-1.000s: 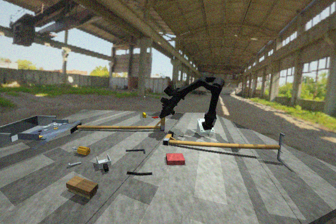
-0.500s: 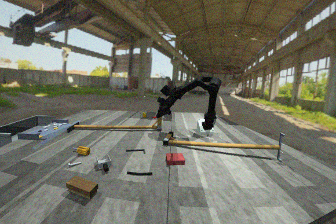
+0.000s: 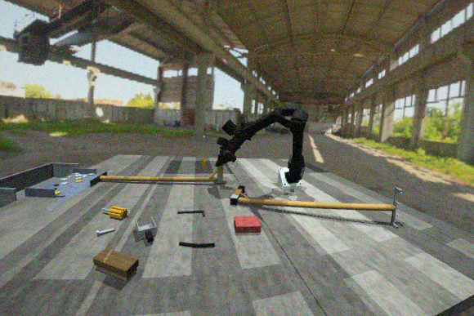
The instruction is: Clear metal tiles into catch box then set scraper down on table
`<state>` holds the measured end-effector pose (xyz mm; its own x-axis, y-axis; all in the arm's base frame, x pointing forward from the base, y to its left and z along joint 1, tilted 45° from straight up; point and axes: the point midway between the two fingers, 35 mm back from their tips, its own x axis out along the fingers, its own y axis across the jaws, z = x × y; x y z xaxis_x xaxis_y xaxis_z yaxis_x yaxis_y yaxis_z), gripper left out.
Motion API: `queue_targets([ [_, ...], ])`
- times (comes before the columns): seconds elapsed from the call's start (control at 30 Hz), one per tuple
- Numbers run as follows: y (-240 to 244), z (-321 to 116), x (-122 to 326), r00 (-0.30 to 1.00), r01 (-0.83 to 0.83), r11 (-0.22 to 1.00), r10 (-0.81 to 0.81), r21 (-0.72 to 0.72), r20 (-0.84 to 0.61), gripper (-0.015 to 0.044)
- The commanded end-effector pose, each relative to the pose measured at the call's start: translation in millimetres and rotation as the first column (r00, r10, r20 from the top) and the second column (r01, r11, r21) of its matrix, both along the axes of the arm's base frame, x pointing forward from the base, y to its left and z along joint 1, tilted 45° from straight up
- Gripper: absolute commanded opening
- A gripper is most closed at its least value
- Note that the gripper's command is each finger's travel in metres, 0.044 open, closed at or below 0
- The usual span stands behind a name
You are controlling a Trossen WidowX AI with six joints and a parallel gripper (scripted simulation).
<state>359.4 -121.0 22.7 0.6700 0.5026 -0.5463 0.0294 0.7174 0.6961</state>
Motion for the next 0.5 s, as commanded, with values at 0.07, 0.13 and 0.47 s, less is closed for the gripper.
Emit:
queue_targets([
  [0.07, -2, 0, 11, 1.000, 0.009, 1.000, -0.009, -0.001, 0.000, 0.0000],
  [0.13, -2, 1, 14, 1.000, 0.010, 1.000, -0.010, -0.001, 0.001, 0.0000],
  [0.47, 2, 4, 29, 1.000, 0.014, 1.000, -0.014, 0.001, 0.003, 0.0000],
])
